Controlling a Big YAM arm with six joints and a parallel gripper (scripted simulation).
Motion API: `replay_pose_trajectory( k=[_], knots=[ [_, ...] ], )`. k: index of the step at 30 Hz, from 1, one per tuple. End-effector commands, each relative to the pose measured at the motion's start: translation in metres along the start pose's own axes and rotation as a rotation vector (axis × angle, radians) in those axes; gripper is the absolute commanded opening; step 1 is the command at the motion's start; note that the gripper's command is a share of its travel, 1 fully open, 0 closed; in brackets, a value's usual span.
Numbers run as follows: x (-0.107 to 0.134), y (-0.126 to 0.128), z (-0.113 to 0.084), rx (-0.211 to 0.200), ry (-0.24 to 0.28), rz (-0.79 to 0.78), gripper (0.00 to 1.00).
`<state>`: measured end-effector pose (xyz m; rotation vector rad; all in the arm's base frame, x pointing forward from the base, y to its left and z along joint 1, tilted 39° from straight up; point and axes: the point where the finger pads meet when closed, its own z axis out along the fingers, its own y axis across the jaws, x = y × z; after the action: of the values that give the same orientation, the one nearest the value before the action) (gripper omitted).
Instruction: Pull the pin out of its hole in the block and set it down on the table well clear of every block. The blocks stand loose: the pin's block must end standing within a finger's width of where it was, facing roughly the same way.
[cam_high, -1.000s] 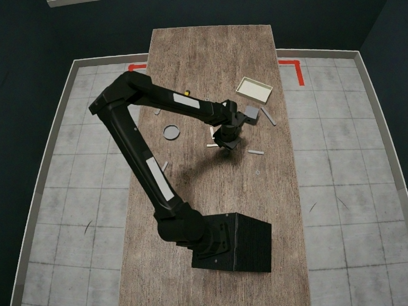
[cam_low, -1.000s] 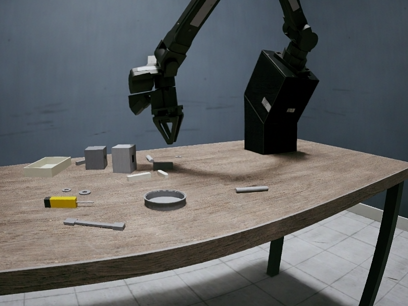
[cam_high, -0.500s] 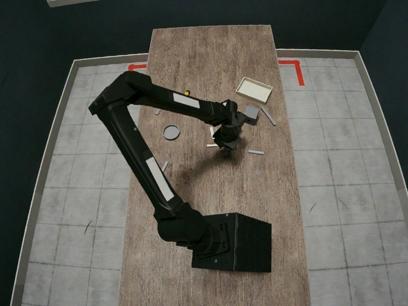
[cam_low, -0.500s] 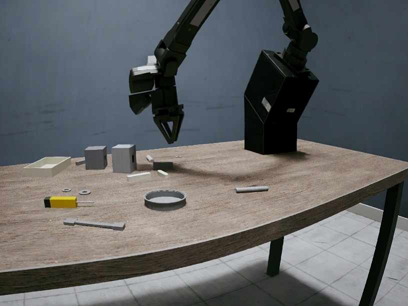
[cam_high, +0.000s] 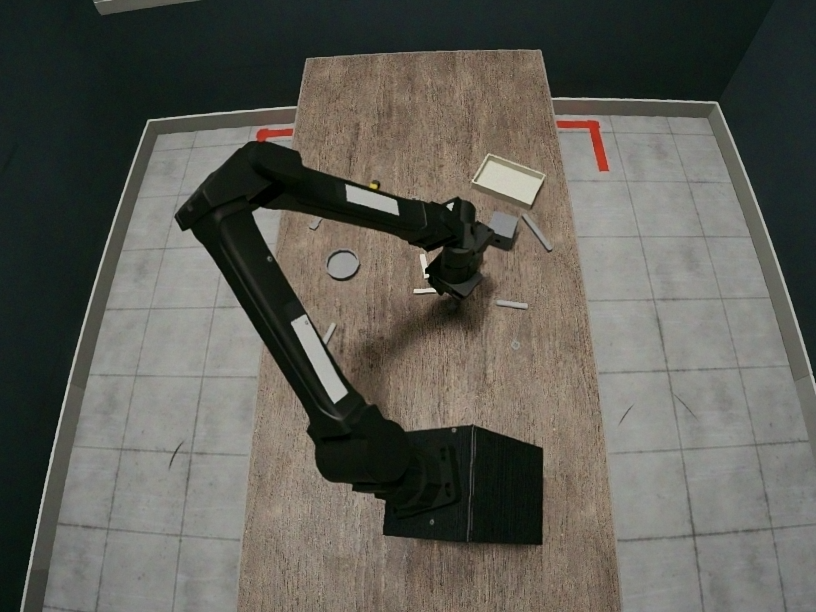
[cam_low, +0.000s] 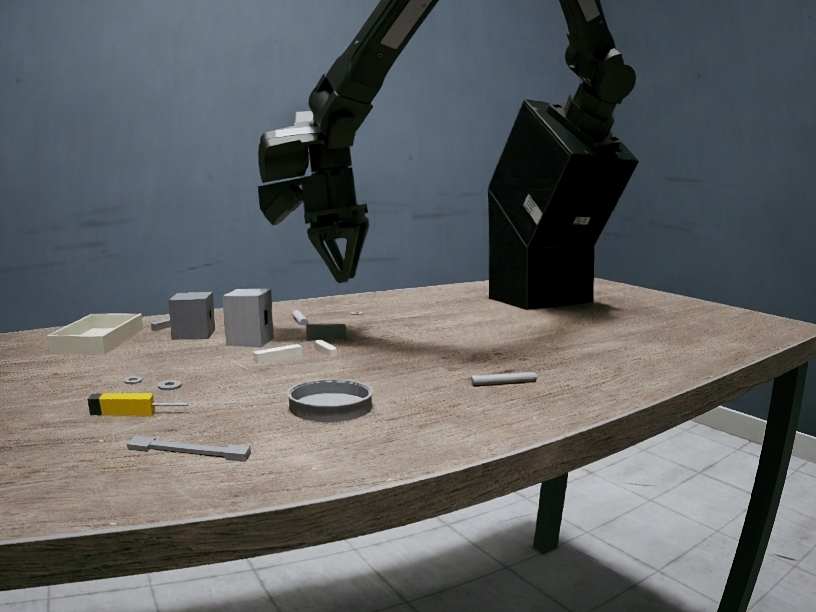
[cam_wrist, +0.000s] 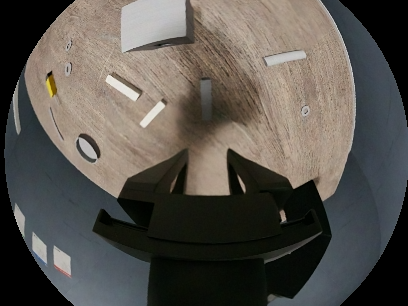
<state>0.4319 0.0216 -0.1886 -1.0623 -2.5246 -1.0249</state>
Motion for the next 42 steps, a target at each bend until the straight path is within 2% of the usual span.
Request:
replay_pose_trajectory(
  k=[1,8,42],
  knots=[
    [-0.005,0.001,-0.025,-0.013,-0.026,-0.007,0.39],
    [-0.003,0.0,-0.041,-0.014,-0.03,-0.007,0.39],
    [-0.003,0.002,-0.053,-0.012,-0.032,-0.008,0.39]
  ],
)
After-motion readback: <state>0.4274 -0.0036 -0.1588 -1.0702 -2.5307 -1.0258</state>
